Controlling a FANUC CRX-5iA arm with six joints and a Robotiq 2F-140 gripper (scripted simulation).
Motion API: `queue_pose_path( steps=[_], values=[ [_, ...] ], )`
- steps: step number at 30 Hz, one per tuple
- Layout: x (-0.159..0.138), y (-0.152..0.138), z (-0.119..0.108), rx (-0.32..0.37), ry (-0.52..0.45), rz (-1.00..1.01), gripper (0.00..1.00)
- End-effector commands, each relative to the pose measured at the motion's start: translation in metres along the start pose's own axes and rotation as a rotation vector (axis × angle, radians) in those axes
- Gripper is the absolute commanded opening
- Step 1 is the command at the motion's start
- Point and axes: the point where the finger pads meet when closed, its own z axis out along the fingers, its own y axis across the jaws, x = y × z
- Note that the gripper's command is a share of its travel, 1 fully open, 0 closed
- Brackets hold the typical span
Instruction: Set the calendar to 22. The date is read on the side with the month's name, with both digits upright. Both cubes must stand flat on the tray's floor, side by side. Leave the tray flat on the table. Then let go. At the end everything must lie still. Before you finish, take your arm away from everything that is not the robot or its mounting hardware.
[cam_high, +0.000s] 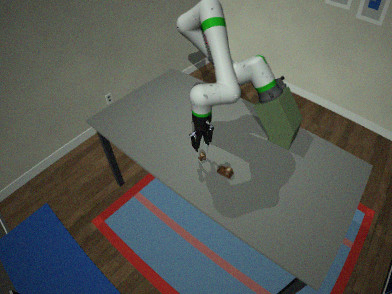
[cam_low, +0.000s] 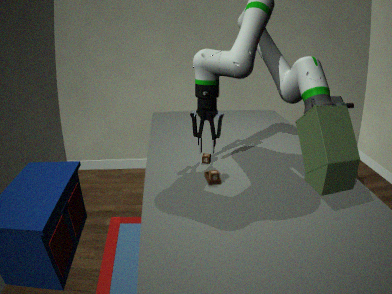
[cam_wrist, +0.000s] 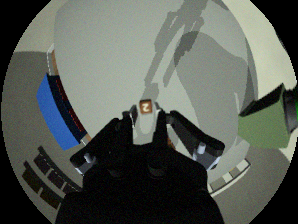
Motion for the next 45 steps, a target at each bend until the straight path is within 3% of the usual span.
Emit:
queue_pose_path(
  steps=[1, 33, 45],
  values=[
    [0.000, 0.000, 0.000, 0.000, 0.000, 0.000, 0.29],
    [0.000, 0.000, -0.001, 0.000, 0.000, 0.000, 0.29],
    [0.000, 0.000, -0.023, 0.000, 0.000, 0.000, 0.29]
  ],
)
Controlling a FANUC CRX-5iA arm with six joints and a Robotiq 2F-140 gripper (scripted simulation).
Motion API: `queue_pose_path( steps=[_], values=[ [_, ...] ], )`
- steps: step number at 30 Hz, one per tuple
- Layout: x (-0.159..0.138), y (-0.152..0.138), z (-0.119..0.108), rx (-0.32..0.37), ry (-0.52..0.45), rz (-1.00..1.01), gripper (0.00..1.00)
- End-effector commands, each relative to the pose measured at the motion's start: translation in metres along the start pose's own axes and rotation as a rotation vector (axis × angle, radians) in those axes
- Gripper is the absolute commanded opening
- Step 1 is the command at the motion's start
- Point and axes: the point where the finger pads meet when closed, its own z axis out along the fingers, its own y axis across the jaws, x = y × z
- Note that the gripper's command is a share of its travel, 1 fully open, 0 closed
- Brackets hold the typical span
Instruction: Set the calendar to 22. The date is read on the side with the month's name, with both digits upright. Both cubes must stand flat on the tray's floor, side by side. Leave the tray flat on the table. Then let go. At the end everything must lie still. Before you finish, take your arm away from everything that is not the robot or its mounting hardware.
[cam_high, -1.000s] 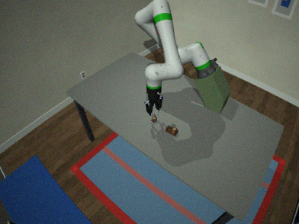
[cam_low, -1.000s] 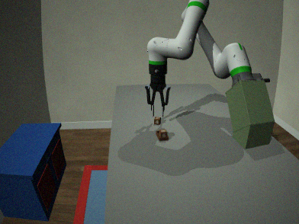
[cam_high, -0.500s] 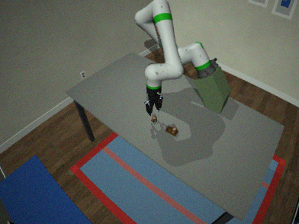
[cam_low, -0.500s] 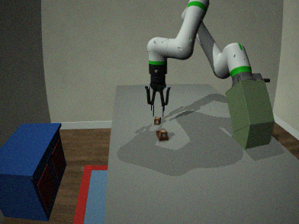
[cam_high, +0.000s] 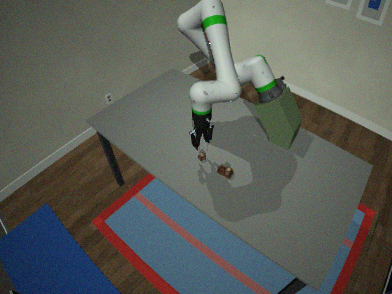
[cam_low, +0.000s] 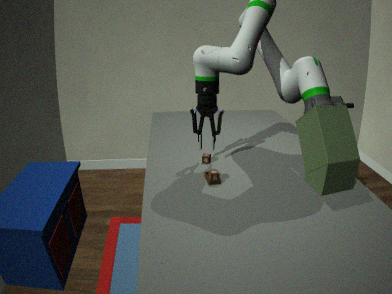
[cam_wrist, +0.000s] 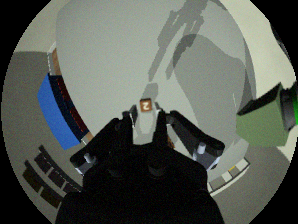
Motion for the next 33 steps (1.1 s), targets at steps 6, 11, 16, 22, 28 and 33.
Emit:
queue_pose_path(
  steps=[6, 11, 16, 22, 28, 33],
  values=[
    [0.000, 0.000, -0.023, 0.000, 0.000, 0.000, 0.29],
    [0.000, 0.000, -0.025, 0.000, 0.000, 0.000, 0.29],
    [0.000, 0.000, -0.025, -0.003, 0.015, 0.000, 0.29],
    [-0.002, 0.001, -0.023, -0.010, 0.184, -0.001, 0.29],
    [-0.007, 0.000, -0.024, 0.000, 0.262, 0.000, 0.29],
    [-0.007, 0.000, -0.024, -0.002, 0.277, 0.000, 0.29]
  ],
)
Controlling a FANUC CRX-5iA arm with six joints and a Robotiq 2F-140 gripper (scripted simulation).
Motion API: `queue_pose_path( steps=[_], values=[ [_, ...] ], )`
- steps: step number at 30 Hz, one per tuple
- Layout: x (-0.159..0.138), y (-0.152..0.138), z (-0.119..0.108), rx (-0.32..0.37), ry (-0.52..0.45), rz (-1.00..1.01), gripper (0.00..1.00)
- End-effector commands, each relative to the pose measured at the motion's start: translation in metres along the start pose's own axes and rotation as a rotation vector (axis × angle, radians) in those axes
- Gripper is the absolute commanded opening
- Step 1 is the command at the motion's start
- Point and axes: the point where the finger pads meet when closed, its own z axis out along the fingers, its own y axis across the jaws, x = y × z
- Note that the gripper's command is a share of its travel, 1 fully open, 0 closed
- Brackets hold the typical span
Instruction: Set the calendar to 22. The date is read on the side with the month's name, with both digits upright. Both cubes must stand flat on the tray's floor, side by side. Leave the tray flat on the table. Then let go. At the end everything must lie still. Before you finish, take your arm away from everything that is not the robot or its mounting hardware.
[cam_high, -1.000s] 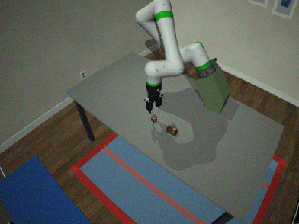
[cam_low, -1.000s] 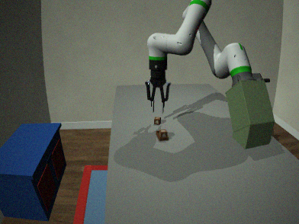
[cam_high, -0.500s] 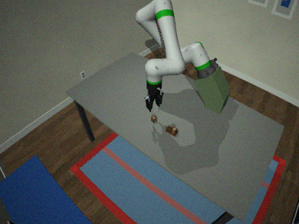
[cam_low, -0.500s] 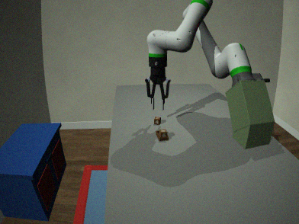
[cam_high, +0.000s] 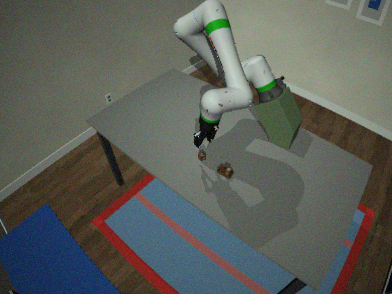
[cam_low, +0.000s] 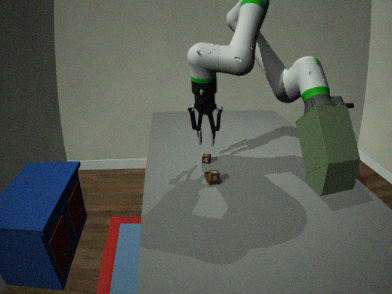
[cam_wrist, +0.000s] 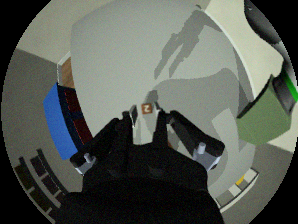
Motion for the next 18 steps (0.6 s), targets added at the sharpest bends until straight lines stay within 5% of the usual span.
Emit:
queue_pose_path(
  steps=[1, 9, 18],
  values=[
    [-0.0005, 0.0001, 0.0008, -0.004, 0.032, 0.000, 0.29],
    [-0.0036, 0.0000, 0.0005, -0.001, 0.255, 0.000, 0.29],
    [-0.0070, -0.0002, 0.0015, -0.003, 0.294, 0.000, 0.29]
  ],
)
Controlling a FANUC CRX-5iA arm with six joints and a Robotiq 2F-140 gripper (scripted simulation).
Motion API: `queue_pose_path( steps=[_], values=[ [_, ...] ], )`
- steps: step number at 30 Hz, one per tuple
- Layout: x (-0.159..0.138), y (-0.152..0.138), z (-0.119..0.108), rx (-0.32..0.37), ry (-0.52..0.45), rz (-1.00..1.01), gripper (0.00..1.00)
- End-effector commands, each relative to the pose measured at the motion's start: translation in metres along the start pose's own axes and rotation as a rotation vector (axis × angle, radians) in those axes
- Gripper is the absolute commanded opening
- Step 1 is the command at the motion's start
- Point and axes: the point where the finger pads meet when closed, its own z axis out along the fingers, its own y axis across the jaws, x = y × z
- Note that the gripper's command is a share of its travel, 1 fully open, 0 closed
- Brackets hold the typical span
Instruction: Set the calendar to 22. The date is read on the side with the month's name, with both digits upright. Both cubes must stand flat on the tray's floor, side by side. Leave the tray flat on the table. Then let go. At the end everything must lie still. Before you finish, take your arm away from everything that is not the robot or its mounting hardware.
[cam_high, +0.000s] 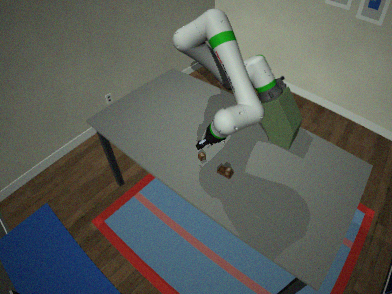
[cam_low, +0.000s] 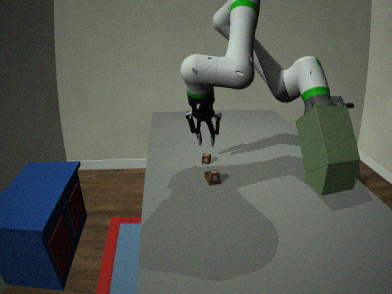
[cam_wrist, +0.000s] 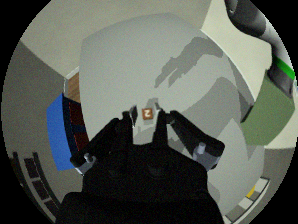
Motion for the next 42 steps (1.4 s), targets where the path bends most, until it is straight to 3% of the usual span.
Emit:
queue_pose_path(
  steps=[1, 6, 9, 42],
  values=[
    [0.000, 0.000, 0.001, -0.003, 0.052, 0.000, 0.29],
    [-0.002, 0.000, 0.001, -0.003, 0.209, 0.000, 0.29],
    [-0.005, 0.000, 0.000, 0.000, 0.257, 0.000, 0.29],
    [-0.012, 0.000, 0.009, 0.000, 0.257, 0.000, 0.29]
  ],
)
